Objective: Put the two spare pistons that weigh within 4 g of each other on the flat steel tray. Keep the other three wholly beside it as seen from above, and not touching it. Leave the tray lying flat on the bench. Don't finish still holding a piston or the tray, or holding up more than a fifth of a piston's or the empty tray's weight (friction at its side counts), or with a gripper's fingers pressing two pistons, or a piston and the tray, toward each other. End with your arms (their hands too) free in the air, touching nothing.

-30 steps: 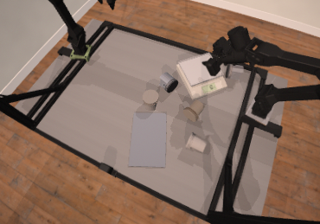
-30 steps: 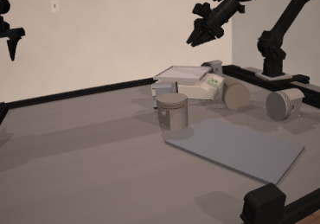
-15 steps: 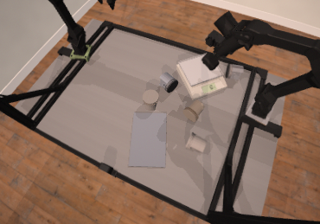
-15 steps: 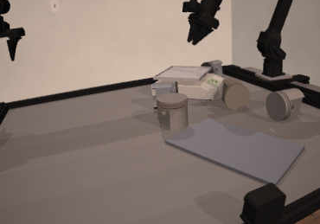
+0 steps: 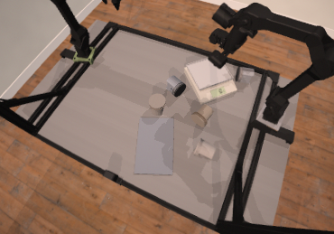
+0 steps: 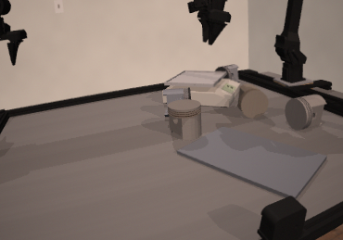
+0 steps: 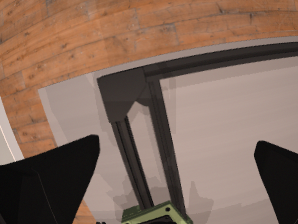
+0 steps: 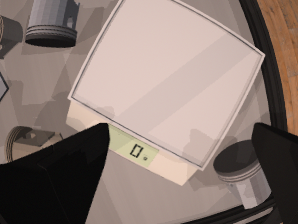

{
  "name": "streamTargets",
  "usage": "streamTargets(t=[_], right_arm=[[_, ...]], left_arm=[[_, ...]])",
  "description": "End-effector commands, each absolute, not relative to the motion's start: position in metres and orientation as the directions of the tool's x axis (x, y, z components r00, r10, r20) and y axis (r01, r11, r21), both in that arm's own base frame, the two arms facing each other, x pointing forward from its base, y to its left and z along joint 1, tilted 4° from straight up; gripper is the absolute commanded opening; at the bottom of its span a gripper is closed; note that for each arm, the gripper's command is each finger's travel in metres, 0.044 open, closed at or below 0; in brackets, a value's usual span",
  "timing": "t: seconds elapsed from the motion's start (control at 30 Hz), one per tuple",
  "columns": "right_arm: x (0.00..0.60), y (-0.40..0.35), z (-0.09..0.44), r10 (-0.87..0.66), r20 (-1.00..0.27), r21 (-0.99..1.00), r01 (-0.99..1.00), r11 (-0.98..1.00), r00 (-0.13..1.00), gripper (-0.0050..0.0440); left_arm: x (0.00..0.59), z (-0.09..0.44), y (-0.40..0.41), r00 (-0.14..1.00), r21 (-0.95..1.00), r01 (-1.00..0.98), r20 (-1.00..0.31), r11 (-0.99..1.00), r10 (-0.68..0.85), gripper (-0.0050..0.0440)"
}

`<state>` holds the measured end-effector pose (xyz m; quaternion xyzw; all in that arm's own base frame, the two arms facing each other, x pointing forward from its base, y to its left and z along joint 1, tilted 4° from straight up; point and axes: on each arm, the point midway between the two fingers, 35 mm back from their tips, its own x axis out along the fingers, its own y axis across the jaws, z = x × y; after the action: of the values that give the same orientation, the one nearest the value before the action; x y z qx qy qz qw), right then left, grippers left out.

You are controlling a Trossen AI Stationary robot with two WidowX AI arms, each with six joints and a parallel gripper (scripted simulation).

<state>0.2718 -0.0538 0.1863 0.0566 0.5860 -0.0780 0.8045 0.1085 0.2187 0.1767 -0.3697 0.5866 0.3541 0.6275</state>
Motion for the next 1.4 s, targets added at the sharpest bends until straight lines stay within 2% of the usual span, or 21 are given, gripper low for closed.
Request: streamTargets(t=[0.0, 0.73, 1.23, 1.37], right_arm=[[0.273, -0.054, 0.186, -0.045, -0.966, 0.004, 0.189, 0.982, 0.254, 0.0378], [0.274, -0.054, 0.186, -0.005, -0.998, 0.007, 0.188, 0.982, 0.060, 0.0378], [0.275, -0.053, 0.185, 0.000, -0.998, 0.010, 0.186, 0.982, 0.055, 0.0378], [0.290, -0.040, 0.184, 0.000, -0.998, 0.004, 0.081, 0.997, 0.055, 0.0378]], left_arm=[[0.109, 0.177, 0.218, 0.064, -0.053, -0.875, -0.998, 0.480, 0.006, 0.0440], [0.109, 0.177, 0.218, 0.064, -0.053, -0.875, -0.998, 0.480, 0.006, 0.0440], [0.109, 0.177, 0.218, 0.064, -0.053, -0.875, -0.998, 0.480, 0.006, 0.0440], [0.109, 0.177, 0.218, 0.064, -0.053, -0.875, -0.998, 0.480, 0.006, 0.0440]])
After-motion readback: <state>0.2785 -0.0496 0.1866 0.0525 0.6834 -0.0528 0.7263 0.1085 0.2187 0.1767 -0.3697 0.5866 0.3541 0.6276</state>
